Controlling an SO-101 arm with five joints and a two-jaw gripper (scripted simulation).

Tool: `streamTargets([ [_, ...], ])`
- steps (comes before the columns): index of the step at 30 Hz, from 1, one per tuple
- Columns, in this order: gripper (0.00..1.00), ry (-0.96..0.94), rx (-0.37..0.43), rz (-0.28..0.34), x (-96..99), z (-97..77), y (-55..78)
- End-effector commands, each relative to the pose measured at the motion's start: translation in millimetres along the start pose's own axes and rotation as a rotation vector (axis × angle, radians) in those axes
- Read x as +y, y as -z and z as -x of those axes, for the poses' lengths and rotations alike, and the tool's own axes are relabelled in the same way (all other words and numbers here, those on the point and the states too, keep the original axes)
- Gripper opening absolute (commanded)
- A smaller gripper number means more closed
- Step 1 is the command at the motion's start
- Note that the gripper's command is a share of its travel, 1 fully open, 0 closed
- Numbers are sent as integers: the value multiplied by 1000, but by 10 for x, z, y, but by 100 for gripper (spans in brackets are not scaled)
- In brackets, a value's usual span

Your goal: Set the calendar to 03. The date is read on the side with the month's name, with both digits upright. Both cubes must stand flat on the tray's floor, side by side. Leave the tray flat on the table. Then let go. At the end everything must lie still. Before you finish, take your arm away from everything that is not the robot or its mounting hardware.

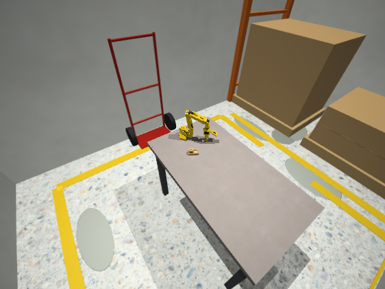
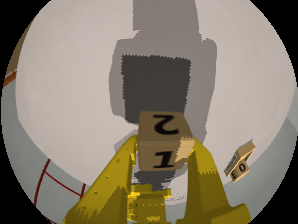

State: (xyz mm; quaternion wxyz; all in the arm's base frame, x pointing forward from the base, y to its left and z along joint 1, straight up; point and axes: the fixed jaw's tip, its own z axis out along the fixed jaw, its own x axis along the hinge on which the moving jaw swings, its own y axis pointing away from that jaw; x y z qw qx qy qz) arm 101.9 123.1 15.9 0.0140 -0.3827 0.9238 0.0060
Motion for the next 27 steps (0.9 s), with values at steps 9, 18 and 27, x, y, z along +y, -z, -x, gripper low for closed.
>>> streamTargets([
  [9,0,-2,-18,2,14,26,5],
  [18,8,-2,-18,2,14,26,5],
  [27,17,-2,-18,2,14,26,5],
])
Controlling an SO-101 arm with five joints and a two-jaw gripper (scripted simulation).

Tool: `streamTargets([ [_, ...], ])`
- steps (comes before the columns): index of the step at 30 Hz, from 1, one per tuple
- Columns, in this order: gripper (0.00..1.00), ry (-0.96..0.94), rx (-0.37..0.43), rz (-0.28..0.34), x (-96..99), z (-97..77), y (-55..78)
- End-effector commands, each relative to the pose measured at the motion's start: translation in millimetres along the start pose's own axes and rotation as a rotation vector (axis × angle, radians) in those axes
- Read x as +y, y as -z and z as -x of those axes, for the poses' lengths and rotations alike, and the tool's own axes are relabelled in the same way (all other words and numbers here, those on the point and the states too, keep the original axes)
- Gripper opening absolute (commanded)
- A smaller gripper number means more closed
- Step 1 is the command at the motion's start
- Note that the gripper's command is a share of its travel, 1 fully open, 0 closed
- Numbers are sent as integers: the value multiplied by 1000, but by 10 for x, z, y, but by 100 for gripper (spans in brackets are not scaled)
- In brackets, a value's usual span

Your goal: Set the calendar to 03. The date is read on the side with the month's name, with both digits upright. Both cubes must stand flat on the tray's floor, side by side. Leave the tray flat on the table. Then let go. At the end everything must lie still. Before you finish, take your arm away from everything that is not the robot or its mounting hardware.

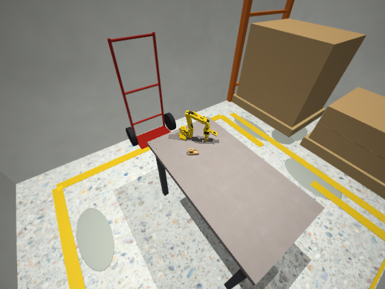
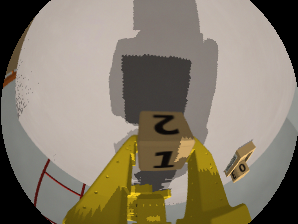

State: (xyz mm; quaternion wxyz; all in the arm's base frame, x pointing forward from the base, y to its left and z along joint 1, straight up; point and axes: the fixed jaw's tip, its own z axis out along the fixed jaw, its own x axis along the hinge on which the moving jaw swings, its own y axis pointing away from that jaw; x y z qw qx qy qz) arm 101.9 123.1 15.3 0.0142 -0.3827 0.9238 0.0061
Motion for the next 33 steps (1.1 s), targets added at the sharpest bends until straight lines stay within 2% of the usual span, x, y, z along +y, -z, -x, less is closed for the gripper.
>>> streamTargets([
  [1,17,-2,-17,2,13,25,10],
  [8,19,-2,-17,2,13,25,10],
  [25,33,-2,-17,2,13,25,10],
  [33,36,-2,-17,2,13,25,10],
])
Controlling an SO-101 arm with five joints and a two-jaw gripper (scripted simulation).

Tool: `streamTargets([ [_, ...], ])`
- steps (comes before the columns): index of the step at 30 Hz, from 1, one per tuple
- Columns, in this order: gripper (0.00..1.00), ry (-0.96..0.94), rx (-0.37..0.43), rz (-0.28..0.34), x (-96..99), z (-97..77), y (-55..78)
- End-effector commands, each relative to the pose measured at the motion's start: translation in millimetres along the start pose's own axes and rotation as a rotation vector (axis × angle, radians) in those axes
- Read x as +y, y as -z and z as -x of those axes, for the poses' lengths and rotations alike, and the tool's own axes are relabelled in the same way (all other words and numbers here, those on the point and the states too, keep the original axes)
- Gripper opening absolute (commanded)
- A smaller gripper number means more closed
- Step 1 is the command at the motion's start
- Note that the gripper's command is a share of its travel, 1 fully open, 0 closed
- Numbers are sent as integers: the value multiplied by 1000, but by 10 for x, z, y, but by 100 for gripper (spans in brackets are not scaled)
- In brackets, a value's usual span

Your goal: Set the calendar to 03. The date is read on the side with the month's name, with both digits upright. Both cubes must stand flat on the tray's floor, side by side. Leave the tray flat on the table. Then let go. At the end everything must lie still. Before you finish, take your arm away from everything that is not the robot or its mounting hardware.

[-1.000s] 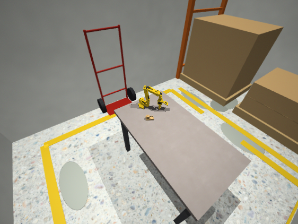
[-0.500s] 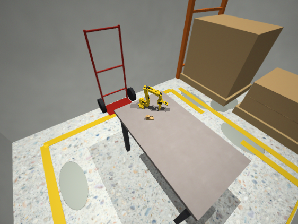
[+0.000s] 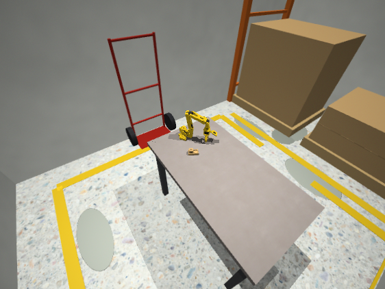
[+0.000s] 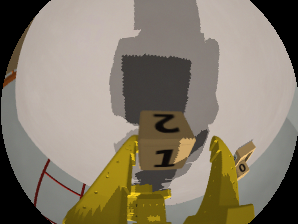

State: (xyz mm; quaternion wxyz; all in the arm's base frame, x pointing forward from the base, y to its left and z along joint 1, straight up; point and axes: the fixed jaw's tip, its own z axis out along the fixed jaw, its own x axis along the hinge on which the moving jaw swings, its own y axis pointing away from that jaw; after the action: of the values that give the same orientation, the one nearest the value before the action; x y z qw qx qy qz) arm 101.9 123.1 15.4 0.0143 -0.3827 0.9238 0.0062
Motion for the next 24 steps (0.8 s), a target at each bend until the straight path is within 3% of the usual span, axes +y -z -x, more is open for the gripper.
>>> streamTargets([
  [1,36,-2,-17,2,13,25,10],
  [10,36,-2,-17,2,14,39,80],
  [24,36,-2,-17,2,14,45,481],
])
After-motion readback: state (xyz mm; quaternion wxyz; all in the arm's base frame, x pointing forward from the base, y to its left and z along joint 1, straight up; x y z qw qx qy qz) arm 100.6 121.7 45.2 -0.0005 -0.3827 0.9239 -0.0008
